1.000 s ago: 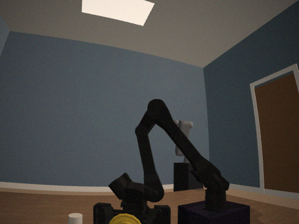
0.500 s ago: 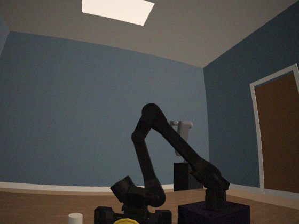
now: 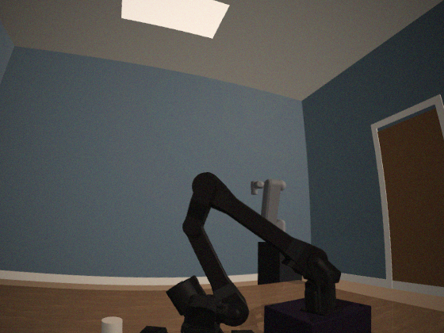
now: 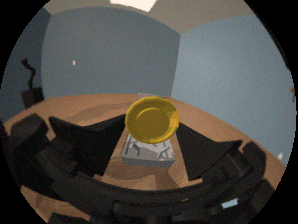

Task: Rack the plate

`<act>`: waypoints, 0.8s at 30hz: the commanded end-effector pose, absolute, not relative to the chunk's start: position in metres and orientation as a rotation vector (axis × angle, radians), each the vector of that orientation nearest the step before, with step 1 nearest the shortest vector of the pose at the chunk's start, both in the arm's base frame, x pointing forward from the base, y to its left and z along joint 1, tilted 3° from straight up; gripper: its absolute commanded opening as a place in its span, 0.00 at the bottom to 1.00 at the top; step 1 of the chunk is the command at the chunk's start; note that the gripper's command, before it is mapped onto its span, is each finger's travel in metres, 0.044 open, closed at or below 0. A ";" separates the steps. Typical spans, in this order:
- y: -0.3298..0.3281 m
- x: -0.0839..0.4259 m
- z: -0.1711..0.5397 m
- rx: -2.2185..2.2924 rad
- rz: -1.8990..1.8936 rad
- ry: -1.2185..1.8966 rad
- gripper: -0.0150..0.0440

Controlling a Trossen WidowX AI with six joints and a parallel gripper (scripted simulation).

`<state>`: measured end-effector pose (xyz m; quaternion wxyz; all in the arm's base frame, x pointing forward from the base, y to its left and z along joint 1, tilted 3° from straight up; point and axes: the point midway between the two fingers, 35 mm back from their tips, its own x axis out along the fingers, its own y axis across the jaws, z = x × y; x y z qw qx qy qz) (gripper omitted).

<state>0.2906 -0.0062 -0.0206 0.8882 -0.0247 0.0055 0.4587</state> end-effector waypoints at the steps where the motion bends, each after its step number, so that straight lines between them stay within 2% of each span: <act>1: -0.007 0.292 -0.027 -0.061 0.953 0.006 0.25; 13: -0.006 0.290 -0.023 -0.047 0.953 0.014 0.25; 24: -0.006 0.291 -0.023 -0.050 0.953 0.012 0.74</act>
